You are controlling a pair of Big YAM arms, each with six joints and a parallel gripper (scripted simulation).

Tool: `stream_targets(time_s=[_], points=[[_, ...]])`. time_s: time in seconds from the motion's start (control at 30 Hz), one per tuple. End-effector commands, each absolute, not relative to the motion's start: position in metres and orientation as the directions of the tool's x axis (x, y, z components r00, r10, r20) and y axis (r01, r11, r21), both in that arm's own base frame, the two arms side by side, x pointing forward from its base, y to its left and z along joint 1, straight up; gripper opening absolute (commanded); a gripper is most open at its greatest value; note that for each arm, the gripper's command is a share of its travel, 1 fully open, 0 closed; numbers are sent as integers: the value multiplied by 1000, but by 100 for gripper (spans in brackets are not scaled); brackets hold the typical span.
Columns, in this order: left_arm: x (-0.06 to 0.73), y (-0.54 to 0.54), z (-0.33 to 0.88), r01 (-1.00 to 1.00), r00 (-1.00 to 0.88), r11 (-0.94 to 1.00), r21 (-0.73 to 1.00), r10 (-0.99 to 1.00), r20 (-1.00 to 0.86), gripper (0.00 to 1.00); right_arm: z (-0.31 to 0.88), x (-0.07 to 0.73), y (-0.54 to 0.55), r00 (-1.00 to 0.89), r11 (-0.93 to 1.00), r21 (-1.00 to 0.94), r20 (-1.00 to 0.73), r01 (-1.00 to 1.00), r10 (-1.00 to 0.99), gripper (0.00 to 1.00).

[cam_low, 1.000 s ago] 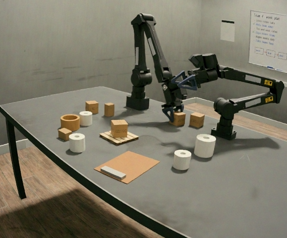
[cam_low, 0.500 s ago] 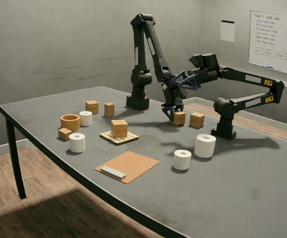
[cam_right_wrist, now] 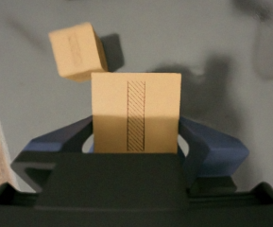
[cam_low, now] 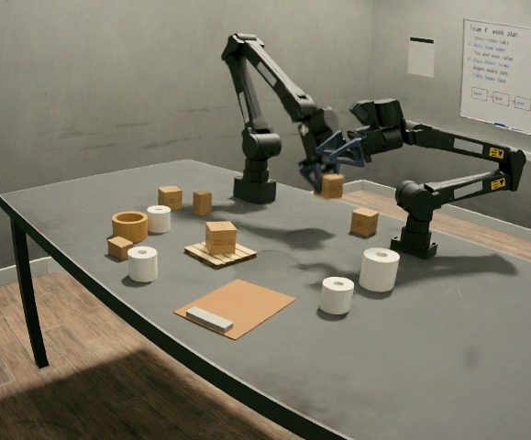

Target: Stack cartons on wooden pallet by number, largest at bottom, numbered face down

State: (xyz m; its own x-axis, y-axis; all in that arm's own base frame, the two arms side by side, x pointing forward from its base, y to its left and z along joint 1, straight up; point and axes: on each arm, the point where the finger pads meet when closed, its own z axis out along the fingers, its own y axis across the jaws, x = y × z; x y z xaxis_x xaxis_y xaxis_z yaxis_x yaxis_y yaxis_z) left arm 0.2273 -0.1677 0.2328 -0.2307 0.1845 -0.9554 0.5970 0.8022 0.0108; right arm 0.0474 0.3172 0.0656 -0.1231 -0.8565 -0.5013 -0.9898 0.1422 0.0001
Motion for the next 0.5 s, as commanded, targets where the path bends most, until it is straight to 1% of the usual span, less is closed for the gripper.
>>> stream_targets(time_s=[0.0,0.23,0.33,0.47], points=[[229,-168,242,591,-220,807,0,161,-962,100,114,49,335,-131,152,4,-523,-988,-842,55],[229,-168,242,591,-220,807,0,161,-962,100,102,62,324,-77,108,-33,-494,-994,-866,55],[229,-168,242,591,-220,807,0,161,-962,100,102,85,315,-26,66,-65,-488,-996,-872,55],[229,-168,242,591,-220,807,0,161,-962,100,109,136,307,14,35,-91,-490,-995,-872,55]])
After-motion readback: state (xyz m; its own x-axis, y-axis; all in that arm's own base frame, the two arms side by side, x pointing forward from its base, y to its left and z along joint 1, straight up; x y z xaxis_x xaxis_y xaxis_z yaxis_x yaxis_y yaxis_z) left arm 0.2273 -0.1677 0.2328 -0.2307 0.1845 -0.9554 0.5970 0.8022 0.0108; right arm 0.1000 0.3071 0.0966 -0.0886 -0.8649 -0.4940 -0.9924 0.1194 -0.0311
